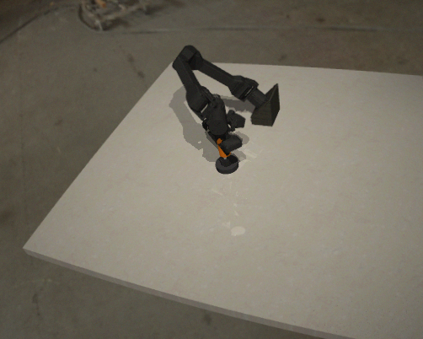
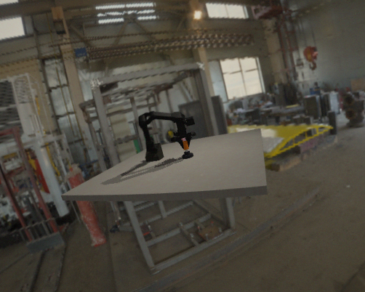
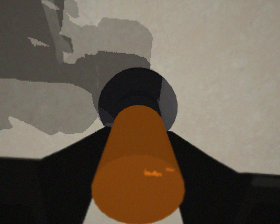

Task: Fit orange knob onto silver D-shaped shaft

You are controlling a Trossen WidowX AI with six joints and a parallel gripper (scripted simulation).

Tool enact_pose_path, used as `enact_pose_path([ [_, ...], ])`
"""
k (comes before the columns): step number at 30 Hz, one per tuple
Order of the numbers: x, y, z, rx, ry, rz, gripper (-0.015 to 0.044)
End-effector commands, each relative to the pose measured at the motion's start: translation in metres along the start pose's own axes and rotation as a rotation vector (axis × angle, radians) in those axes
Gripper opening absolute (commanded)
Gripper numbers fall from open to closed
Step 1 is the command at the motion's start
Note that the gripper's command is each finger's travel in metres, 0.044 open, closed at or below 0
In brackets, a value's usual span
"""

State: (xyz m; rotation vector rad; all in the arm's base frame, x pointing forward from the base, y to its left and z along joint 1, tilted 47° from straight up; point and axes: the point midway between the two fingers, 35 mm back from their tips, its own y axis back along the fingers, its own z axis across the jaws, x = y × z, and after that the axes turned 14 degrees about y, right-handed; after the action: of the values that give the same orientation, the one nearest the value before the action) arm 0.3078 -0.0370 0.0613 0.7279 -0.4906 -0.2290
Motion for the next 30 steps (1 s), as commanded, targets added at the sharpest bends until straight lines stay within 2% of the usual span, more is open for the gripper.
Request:
enact_pose_path([
  [1,-0.0002,0.0006,-0.0002,0.003,0.011,0.003,0.0],
  [21,0.0013,0.002,0.0,0.003,0.011,0.003,0.0],
  [30,0.0012,0.0021,-0.0015,0.003,0.22,0.004,0.0],
])
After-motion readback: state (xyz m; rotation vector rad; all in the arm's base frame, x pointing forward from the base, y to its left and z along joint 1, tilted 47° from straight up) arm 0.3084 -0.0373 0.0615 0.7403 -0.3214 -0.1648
